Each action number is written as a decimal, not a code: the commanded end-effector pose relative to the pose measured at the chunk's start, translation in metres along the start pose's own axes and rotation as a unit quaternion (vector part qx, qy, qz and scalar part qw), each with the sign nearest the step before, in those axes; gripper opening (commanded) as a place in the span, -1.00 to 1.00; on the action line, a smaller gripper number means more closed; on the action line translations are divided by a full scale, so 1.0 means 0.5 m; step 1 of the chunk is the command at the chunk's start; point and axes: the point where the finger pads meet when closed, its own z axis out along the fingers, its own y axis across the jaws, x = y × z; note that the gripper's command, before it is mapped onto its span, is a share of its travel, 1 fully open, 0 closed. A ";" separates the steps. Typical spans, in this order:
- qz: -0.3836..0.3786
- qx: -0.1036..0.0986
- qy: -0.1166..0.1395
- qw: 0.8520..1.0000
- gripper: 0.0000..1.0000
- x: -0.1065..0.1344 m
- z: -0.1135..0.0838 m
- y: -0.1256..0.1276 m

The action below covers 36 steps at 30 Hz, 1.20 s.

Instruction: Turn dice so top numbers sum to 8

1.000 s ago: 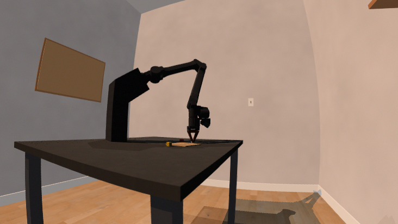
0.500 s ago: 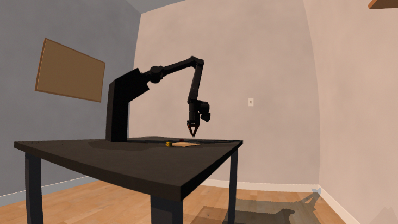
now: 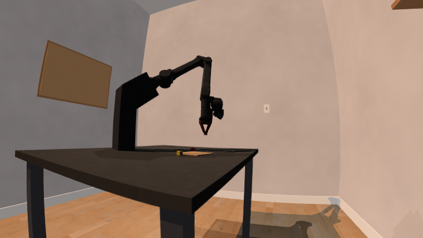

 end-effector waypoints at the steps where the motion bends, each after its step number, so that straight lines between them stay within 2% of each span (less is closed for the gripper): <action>1: -0.010 -0.004 0.001 1.000 -0.70 0.004 0.003 0.008; 5: -0.011 -0.003 -0.003 1.000 -0.70 -0.005 -0.001 0.011; 7: 0.029 0.005 -0.001 1.000 -0.70 0.023 -0.005 -0.029; 9: 0.099 0.006 0.001 0.995 -0.70 0.076 -0.004 -0.072; 11: 0.107 0.006 0.001 0.994 -0.70 0.083 -0.004 -0.077; 14: 0.163 0.007 0.002 0.987 -0.70 0.126 -0.006 -0.106; 16: 0.163 0.007 0.002 0.987 -0.70 0.126 -0.006 -0.106; 17: 0.218 0.006 0.001 0.976 -0.70 0.169 -0.010 -0.130; 18: 0.239 0.006 0.001 0.971 -0.70 0.186 -0.012 -0.139; 23: 0.309 0.005 0.000 0.951 -0.70 0.241 -0.020 -0.163; 25: 0.312 0.005 -0.001 0.950 -0.70 0.243 -0.021 -0.164; 26: 0.288 -0.003 -0.011 0.957 -0.70 0.200 -0.014 -0.153; 27: 0.284 -0.005 -0.010 0.959 -0.70 0.195 -0.009 -0.149; 30: 0.286 -0.004 -0.009 0.958 -0.70 0.198 -0.008 -0.150; 31: 0.297 -0.003 0.004 0.955 -0.70 0.223 -0.002 -0.151; 33: 0.297 -0.003 0.004 0.955 -0.70 0.223 -0.002 -0.151; 34: 0.303 -0.003 0.011 0.953 -0.70 0.240 -0.004 -0.145; 36: 0.302 -0.003 0.010 0.953 -0.70 0.237 -0.005 -0.144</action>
